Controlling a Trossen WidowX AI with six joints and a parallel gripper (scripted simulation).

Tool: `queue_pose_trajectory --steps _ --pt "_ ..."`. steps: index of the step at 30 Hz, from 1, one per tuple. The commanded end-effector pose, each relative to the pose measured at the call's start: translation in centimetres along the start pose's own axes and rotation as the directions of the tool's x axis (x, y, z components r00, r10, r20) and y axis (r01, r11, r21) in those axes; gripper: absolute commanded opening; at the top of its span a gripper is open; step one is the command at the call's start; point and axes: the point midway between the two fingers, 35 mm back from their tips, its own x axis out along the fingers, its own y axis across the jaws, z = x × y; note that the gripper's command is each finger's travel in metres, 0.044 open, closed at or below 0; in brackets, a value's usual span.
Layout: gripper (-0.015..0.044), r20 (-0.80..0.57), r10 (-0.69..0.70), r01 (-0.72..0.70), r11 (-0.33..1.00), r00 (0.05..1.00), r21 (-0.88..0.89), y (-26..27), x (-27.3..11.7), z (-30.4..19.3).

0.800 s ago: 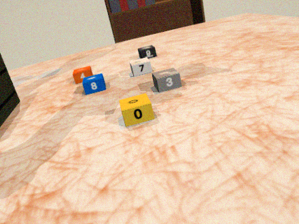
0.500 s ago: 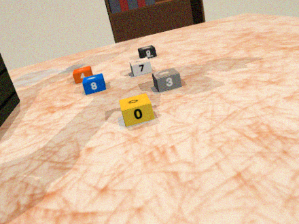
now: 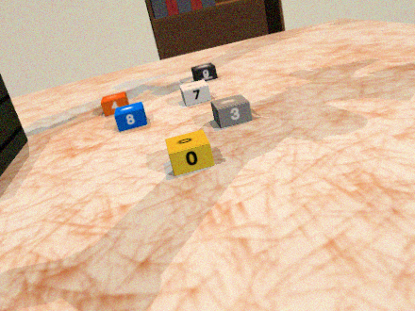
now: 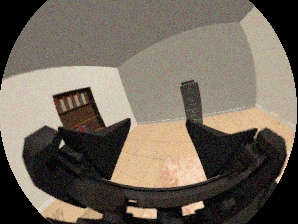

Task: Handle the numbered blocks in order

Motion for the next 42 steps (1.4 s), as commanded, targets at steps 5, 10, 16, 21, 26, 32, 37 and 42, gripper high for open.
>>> queue_pose_trajectory --steps 5,10,16,21,26,32,37,42 --pt "0.0400 -0.378 -0.211 0.146 0.970 0.901 -0.193 -11.2 -3.2 -7.1" --pt "0.0400 -0.553 -0.322 0.199 0.942 0.768 -0.272 -16.7 -6.9 -10.4" --pt "0.0400 -0.730 -0.415 0.245 0.910 0.542 -0.335 -22.3 -13.3 -13.8" --pt "0.0400 -0.841 -0.438 0.278 0.891 0.317 -0.359 -25.5 -19.8 -15.8" --pt "0.0400 -0.913 -0.400 0.317 0.878 0.076 -0.358 -27.2 -26.9 -17.2" --pt "0.0400 -0.939 -0.329 0.355 0.870 -0.096 -0.342 -27.3 -32.2 -17.6" --pt "0.0400 -0.939 -0.329 0.355 0.870 -0.096 -0.342 -27.3 -32.2 -17.6" --pt "0.0400 -0.939 -0.329 0.355 0.870 -0.096 -0.342 -27.3 -32.2 -17.6"
